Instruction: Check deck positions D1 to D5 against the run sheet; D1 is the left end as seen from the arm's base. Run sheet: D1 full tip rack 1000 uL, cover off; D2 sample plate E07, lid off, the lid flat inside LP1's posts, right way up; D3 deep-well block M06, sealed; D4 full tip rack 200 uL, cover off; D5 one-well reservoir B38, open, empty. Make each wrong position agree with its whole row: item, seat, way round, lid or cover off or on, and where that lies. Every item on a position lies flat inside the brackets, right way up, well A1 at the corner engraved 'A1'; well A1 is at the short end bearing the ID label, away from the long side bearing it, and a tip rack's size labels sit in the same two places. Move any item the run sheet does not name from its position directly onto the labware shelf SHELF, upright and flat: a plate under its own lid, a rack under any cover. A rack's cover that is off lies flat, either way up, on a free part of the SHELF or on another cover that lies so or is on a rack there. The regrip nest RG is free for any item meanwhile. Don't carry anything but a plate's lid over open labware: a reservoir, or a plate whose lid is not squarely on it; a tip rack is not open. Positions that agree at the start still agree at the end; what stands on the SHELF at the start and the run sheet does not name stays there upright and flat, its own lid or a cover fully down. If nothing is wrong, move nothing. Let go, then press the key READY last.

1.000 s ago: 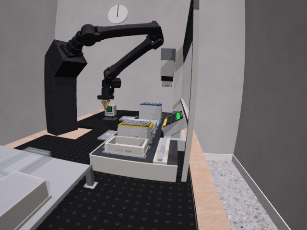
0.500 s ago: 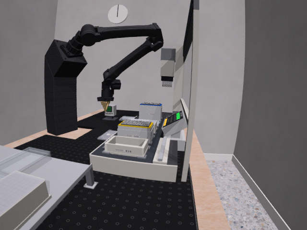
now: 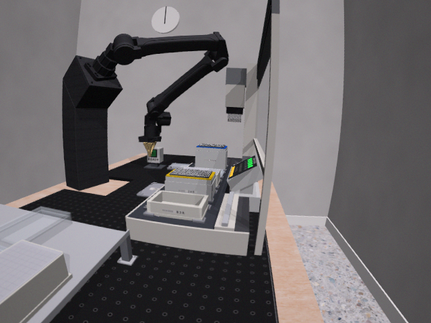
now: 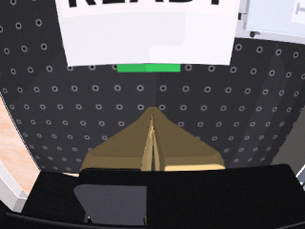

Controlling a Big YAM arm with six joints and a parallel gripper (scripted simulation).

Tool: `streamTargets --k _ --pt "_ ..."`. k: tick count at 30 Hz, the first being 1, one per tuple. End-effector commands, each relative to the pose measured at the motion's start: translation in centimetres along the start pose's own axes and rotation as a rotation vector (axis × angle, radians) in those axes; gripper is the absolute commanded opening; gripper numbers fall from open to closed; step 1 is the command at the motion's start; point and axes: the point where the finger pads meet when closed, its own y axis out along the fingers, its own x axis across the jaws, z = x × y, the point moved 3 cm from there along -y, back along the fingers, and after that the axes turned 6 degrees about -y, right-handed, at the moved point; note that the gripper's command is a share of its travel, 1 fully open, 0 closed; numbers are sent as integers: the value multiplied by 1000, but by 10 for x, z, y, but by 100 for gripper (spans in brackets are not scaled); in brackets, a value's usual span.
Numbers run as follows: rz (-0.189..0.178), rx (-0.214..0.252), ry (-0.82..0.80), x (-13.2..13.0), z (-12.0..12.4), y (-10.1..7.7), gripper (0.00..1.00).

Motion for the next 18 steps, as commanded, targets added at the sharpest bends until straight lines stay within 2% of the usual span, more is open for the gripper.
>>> streamTargets --k 1,18 --pt "-2 -15 -17 6 -13 -7 0" --pt "0 -17 -15 3 -31 -9 0"
